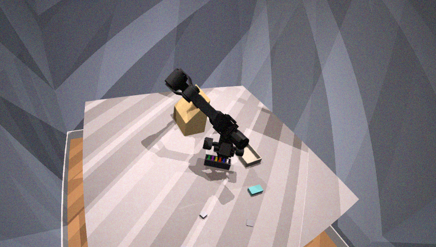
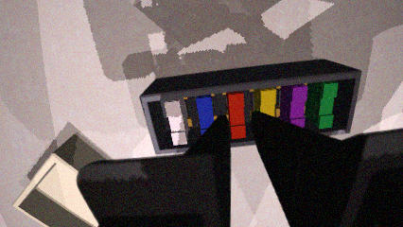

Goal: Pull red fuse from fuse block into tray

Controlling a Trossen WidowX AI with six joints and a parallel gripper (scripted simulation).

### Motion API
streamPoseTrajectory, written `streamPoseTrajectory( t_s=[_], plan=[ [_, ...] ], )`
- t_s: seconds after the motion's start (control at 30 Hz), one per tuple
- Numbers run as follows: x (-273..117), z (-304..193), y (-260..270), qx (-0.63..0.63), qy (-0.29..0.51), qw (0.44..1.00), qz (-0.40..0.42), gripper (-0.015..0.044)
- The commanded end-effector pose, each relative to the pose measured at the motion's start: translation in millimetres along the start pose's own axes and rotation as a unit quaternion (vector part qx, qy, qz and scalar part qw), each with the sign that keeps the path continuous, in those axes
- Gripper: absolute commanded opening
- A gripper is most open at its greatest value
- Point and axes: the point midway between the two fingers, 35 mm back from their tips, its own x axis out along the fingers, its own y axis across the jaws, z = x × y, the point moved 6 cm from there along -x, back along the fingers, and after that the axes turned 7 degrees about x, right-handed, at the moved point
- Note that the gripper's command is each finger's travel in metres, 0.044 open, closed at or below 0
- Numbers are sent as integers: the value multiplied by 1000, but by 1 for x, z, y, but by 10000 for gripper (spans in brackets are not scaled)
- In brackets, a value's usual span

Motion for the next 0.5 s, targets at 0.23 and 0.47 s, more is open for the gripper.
streamPoseTrajectory(
  t_s=[0.23,0.47],
  plan=[
    [3,-1,0,-3,0,1000,-2,67],
    [8,-1,0,-3,0,1000,-2,67]
  ],
)
